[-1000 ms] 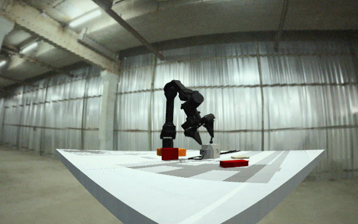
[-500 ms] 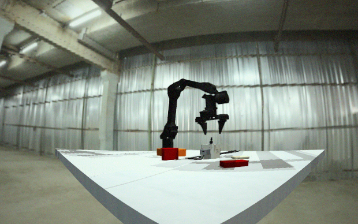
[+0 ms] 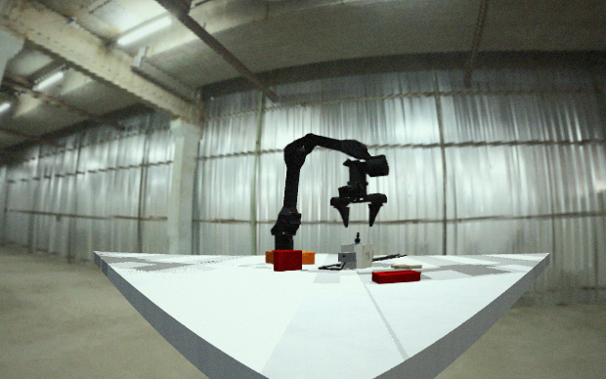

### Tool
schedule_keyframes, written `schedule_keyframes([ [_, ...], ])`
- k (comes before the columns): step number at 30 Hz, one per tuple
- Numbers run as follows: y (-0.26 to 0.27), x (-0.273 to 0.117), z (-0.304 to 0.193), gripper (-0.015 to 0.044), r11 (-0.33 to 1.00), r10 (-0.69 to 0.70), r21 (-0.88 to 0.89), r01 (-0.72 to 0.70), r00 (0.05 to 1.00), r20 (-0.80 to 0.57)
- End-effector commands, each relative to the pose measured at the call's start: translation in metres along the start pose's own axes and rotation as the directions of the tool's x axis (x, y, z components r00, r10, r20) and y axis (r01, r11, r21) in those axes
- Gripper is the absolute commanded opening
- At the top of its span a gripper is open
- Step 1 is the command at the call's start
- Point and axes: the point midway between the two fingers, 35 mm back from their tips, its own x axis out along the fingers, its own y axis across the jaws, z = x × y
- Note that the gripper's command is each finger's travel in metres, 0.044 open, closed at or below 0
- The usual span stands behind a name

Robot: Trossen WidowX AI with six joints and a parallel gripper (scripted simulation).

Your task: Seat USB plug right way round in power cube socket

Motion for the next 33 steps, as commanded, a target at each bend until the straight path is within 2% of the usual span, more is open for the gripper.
schedule_keyframes([
  [1,0.0,0.005,0.001,0.044,1.0,0.0,0.006,0.0,1.0,0.006],
  [24,0.0,0.024,0.001,0.044,1.0,0.0,0.006,0.0,1.0,0.006],
  [33,-0.001,0.023,0.0,0.0204,1.0,-0.002,0.0,0.002,1.0,0.001],
])
